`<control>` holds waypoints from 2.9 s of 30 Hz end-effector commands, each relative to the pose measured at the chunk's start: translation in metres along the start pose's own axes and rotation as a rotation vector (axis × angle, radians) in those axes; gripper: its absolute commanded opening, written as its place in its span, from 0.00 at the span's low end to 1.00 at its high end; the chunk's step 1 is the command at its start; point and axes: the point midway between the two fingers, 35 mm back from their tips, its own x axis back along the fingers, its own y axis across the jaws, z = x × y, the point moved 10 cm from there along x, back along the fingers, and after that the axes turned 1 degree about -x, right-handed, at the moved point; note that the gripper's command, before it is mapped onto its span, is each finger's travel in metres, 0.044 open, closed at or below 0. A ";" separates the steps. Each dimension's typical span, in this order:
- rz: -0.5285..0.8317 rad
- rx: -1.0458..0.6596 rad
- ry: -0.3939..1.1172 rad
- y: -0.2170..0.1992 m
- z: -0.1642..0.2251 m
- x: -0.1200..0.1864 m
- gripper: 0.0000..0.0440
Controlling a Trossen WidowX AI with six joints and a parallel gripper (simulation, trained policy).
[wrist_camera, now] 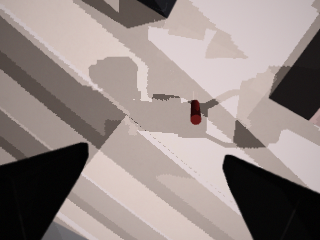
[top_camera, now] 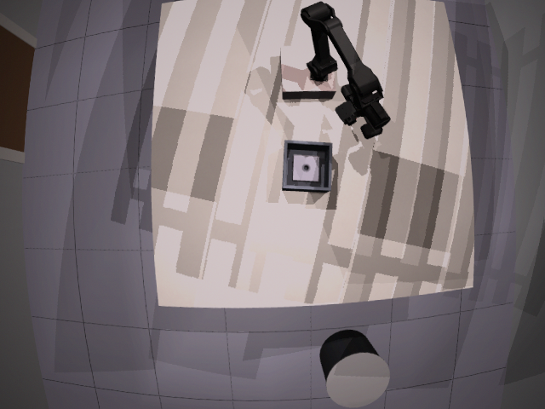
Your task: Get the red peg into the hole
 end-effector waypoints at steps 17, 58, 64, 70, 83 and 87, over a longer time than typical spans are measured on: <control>0.275 -0.146 -0.064 -0.023 0.018 -0.039 1.00; 0.321 -0.108 -0.198 -0.037 0.017 -0.161 0.66; 0.305 -0.088 -0.188 -0.034 0.020 -0.173 0.35; 0.291 -0.057 -0.168 -0.030 0.024 -0.181 0.06; 0.223 -0.074 -0.125 -0.013 0.031 -0.166 0.00; 0.196 -0.082 -0.112 -0.007 0.033 -0.159 0.00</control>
